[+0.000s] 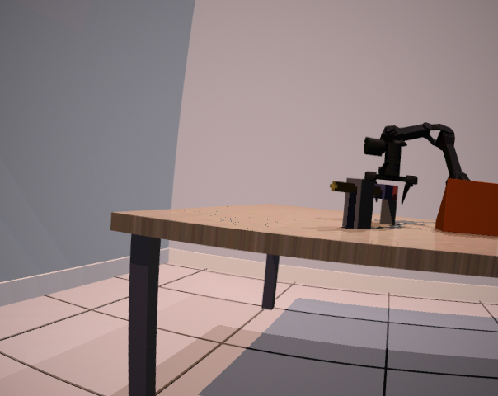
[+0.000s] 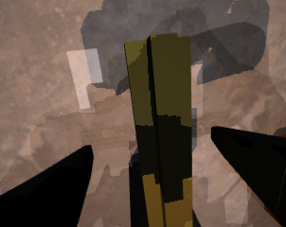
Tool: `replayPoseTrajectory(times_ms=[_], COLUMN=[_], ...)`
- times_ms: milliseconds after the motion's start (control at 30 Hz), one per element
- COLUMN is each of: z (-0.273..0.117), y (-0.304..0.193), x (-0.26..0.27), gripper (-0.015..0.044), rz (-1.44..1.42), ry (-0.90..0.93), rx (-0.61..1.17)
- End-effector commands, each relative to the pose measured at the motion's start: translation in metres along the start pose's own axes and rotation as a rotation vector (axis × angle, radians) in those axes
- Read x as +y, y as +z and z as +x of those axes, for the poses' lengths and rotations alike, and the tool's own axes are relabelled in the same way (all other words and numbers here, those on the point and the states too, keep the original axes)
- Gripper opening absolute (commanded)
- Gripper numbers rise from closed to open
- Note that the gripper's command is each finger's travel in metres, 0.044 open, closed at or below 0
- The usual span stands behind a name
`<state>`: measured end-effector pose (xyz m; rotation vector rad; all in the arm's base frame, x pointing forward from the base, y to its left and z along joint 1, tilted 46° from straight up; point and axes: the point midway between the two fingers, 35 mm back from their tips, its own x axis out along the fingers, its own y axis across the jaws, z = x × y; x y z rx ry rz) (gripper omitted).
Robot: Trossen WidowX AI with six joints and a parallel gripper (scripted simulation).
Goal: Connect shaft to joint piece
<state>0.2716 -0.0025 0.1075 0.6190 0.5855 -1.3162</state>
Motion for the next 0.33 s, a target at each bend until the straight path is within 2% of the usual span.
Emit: replayPoseTrajectory(times_ms=[0, 300], z=[0.000, -0.030], y=[0.000, 0.001], x=[0.000, 0.000], gripper=[0.0440, 0.0440], rz=[0.000, -0.003], ry=[0.001, 0.000], rx=[0.000, -0.001])
